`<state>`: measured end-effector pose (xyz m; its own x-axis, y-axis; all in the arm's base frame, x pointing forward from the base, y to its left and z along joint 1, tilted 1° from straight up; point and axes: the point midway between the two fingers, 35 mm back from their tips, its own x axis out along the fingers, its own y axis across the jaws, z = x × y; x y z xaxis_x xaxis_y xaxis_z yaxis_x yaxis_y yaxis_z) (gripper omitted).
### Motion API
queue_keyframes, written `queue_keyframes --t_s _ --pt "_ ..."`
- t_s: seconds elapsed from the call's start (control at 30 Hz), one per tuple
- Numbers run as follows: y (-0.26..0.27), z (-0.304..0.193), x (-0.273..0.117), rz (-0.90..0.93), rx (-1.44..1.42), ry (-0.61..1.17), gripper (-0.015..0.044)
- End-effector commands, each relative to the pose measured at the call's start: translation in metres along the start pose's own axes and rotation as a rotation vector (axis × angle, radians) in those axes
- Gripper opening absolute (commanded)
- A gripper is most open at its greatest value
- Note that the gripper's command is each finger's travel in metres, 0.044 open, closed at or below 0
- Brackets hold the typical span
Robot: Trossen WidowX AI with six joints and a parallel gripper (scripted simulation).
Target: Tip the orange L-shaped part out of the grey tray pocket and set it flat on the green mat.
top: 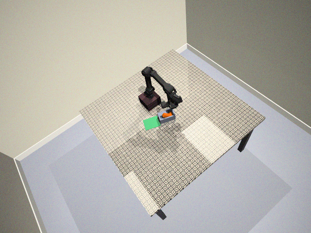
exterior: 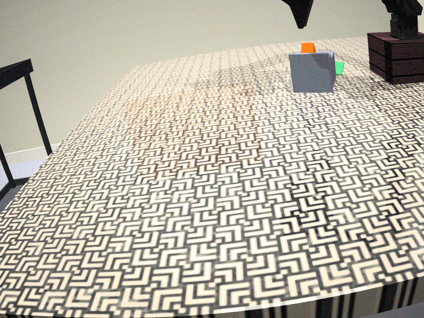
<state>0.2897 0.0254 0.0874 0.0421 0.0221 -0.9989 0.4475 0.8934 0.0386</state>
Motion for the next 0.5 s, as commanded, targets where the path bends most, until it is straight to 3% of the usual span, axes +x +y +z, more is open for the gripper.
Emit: queue_keyframes --t_s 0.0,0.43,0.47 --pt "0.0003 0.0003 -0.0002 0.001 0.0 -0.002 0.018" --pt "0.0003 0.0003 -0.0002 0.001 0.0 -0.002 0.018" --pt "-0.0004 0.0005 -0.0002 0.001 -0.013 -0.002 0.0206"
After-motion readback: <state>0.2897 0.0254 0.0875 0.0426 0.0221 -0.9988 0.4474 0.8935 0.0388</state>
